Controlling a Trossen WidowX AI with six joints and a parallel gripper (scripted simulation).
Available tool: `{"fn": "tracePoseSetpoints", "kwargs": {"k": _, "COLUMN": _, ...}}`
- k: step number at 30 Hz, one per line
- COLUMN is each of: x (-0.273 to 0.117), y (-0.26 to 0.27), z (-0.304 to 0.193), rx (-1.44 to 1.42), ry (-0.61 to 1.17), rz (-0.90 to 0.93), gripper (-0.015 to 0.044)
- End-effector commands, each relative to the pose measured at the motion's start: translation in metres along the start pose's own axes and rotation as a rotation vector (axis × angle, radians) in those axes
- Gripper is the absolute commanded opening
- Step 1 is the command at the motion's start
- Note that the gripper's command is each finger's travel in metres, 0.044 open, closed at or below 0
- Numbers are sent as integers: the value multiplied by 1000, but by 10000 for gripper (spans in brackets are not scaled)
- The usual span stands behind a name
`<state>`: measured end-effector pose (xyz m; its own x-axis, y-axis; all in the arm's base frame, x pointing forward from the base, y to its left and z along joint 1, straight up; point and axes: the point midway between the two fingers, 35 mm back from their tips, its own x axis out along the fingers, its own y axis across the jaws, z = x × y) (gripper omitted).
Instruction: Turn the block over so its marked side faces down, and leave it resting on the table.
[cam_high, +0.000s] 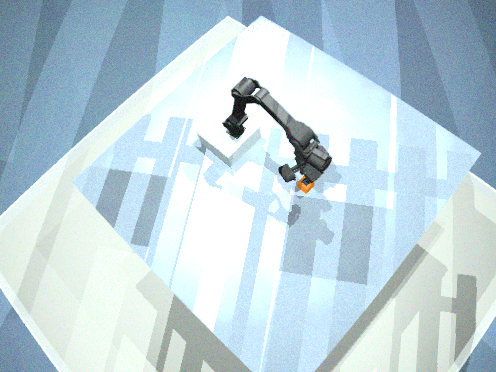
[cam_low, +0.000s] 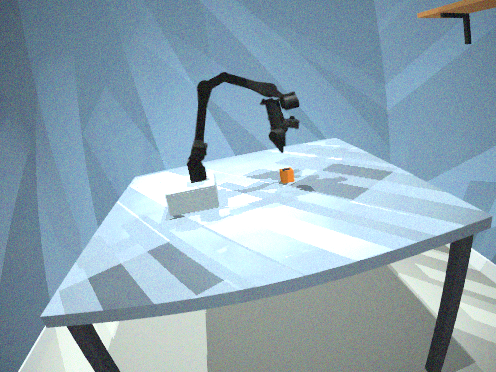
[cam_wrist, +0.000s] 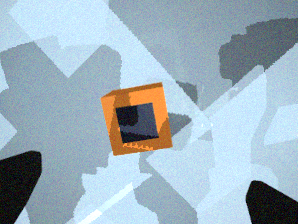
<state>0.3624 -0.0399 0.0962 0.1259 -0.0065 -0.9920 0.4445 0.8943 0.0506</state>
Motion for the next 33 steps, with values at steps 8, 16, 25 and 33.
{"fn": "tracePoseSetpoints", "kwargs": {"k": 8, "x": 24, "y": 10, "z": -4, "rx": -326, "ry": 85, "rz": -29, "gripper": 440}}
{"fn": "tracePoseSetpoints", "kwargs": {"k": 16, "x": 59, "y": 9, "z": -7, "rx": -326, "ry": 85, "rz": -29, "gripper": 440}}
{"fn": "tracePoseSetpoints", "kwargs": {"k": 25, "x": 78, "y": 11, "z": -8, "rx": -326, "ry": 85, "rz": -29, "gripper": 440}}
{"fn": "tracePoseSetpoints", "kwargs": {"k": 33, "x": 91, "y": 10, "z": -9, "rx": -326, "ry": 85, "rz": -29, "gripper": 440}}
